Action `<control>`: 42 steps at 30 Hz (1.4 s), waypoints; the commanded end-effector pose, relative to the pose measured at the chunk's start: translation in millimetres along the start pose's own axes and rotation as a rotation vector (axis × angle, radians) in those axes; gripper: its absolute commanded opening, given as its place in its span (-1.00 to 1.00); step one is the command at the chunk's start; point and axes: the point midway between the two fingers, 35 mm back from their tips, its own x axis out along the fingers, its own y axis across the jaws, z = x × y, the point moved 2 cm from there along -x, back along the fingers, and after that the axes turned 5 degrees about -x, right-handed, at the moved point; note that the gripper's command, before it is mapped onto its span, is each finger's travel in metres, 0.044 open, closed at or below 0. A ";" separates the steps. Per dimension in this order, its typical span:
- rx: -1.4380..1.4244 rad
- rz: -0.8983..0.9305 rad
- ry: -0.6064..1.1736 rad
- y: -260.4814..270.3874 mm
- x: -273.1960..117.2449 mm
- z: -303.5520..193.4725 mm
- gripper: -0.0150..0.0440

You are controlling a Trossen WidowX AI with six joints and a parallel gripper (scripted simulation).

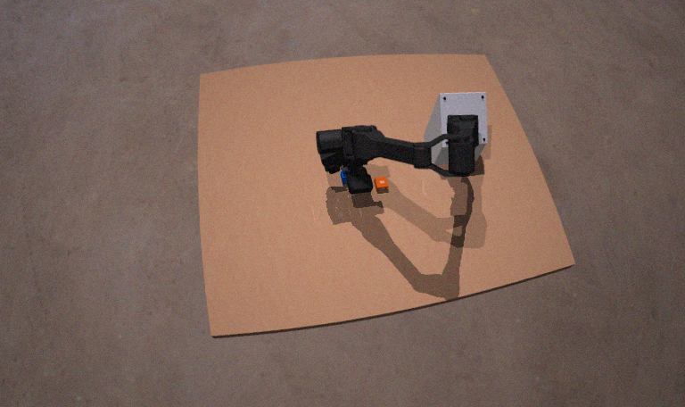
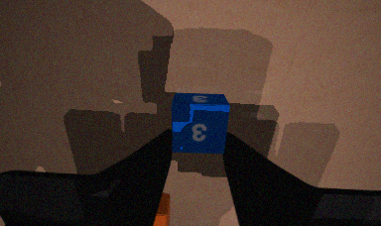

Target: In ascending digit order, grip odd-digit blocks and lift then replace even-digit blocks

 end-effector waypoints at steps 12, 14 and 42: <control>0.004 0.003 0.000 0.2 0.2 -0.1 0.72; 0.004 0.003 0.000 0.2 0.2 -0.1 0.86; 0.004 -0.003 0.000 -0.9 -117.2 0.4 -0.08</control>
